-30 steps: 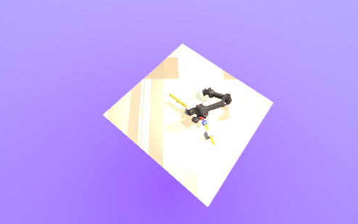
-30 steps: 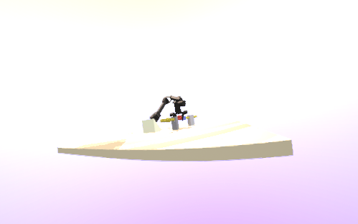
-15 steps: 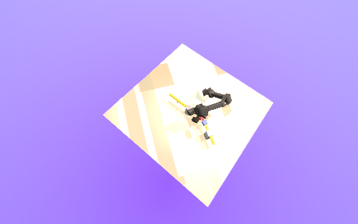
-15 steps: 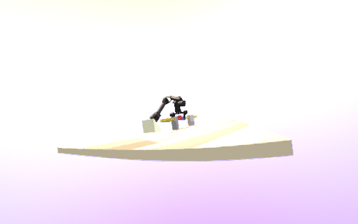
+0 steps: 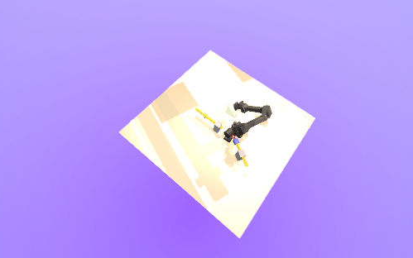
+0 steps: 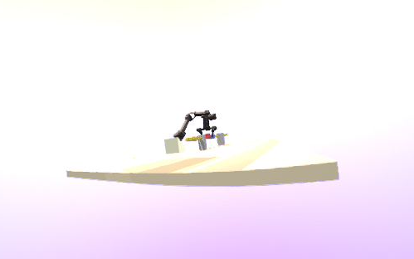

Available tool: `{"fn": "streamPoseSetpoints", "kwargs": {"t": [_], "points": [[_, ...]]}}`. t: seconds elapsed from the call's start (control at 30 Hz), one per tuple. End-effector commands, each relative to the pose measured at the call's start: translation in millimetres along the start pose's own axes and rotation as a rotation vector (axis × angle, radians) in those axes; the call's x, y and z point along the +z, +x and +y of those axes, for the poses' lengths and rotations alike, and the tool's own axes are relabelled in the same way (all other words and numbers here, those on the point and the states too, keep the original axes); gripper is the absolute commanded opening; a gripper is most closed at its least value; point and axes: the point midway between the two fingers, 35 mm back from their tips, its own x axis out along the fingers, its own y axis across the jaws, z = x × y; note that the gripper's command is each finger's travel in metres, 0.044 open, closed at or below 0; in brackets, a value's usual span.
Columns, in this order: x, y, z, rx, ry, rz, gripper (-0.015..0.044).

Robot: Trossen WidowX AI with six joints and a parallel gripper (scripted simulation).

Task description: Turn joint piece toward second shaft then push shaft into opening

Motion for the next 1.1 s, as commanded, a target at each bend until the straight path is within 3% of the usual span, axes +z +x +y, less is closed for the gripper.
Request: {"fn": "streamPoseSetpoints", "kwargs": {"t": [0.0, 0.37, 1.07], "points": [[0, -10, -2, -0.026, 0.009, 0.098, 0.044], [0, -14, -3, -0.03, 0.029, 0.095, 0.044], [-15, -140, 6, -0.242, 0.686, 0.064, 0.044]]}}
